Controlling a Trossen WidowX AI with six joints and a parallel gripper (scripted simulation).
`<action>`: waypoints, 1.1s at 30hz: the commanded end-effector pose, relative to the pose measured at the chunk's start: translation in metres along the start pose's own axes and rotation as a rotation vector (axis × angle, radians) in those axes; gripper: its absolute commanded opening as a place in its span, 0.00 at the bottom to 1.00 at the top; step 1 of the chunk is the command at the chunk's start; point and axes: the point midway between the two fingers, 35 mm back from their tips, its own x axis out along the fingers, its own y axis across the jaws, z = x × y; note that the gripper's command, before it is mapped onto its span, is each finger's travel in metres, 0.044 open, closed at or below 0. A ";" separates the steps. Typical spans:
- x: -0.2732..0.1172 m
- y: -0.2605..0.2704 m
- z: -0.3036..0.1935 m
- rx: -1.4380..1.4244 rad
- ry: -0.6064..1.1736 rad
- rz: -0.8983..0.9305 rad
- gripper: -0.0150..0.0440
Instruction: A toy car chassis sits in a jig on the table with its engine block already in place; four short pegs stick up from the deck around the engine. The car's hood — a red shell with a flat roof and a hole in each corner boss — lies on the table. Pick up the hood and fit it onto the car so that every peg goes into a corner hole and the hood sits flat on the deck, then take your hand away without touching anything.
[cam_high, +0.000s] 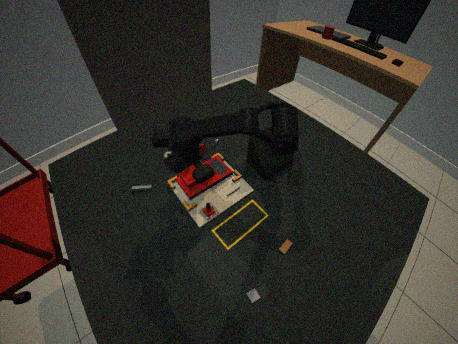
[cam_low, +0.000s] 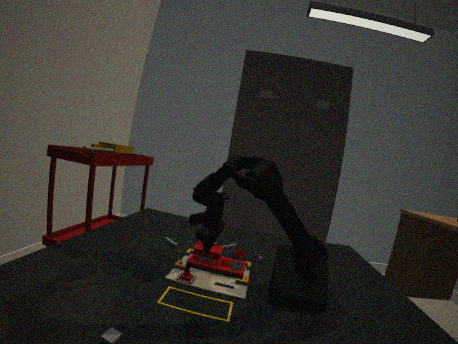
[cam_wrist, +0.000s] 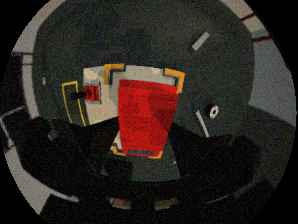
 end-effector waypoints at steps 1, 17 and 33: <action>0.000 0.001 0.000 0.001 -0.004 0.002 0.25; 0.008 0.000 0.001 0.001 -0.005 0.002 0.25; 0.010 0.000 0.001 0.001 -0.005 0.001 0.25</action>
